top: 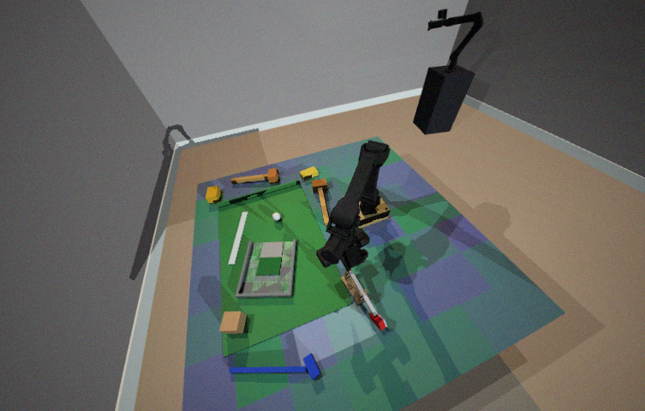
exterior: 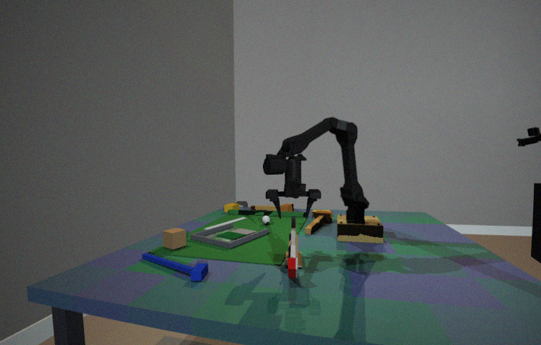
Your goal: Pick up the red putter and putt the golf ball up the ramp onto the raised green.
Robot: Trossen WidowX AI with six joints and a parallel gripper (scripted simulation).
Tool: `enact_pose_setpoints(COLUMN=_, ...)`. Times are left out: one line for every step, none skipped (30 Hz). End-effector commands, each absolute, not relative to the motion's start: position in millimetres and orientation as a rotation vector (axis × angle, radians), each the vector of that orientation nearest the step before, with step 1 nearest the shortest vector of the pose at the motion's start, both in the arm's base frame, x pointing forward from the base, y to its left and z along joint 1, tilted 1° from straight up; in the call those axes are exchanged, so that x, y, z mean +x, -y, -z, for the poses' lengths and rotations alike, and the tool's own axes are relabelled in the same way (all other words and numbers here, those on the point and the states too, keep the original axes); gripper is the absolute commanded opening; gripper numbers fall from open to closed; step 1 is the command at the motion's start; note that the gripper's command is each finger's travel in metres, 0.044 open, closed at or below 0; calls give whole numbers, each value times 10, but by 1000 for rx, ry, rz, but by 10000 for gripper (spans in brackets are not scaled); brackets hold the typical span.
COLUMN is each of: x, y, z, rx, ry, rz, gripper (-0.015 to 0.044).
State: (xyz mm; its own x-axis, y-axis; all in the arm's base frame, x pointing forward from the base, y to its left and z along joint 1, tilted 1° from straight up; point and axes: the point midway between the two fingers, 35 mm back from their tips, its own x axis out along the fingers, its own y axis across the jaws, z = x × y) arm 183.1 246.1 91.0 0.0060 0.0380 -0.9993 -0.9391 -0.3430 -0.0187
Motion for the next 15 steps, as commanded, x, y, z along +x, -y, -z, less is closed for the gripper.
enact_pose_setpoints(x=1829, y=-2455, z=-850, rx=-1441, ry=-992, rz=-1462, gripper=440)
enact_pose_setpoints(x=1830, y=-2457, z=-821, rx=-1441, ry=-992, rz=-1462, gripper=440)
enact_pose_setpoints(x=1831, y=-2458, z=-786, rx=-1441, ry=-992, rz=-1462, gripper=440)
enact_pose_setpoints(x=1831, y=-2460, z=-740, rx=-1441, ry=-992, rz=-1462, gripper=440)
enact_pose_setpoints(x=1831, y=-2461, z=-685, rx=-1441, ry=-992, rz=-1462, gripper=440)
enact_pose_setpoints(x=1831, y=-2461, z=-643, rx=-1441, ry=-992, rz=-1462, gripper=440)
enact_pose_setpoints(x=1830, y=-2461, z=-629, rx=-1441, ry=-992, rz=-1462, gripper=440)
enact_pose_setpoints(x=1830, y=-2461, z=-629, rx=-1441, ry=-992, rz=-1462, gripper=440)
enact_pose_setpoints(x=1830, y=-2461, z=-629, rx=-1441, ry=-992, rz=-1462, gripper=440)
enact_pose_setpoints(x=1830, y=-2461, z=-629, rx=-1441, ry=-992, rz=-1462, gripper=440)
enact_pose_setpoints(x=1830, y=-2461, z=-629, rx=-1441, ry=-992, rz=-1462, gripper=440)
enact_pose_setpoints(x=1830, y=-2461, z=-626, rx=-1441, ry=-992, rz=-1462, gripper=440)
enact_pose_setpoints(x=1830, y=-2462, z=-621, rx=-1441, ry=-992, rz=-1462, gripper=440)
enact_pose_setpoints(x=1831, y=-2462, z=-613, rx=-1441, ry=-992, rz=-1462, gripper=440)
enact_pose_setpoints(x=1831, y=-2463, z=-603, rx=-1441, ry=-992, rz=-1462, gripper=440)
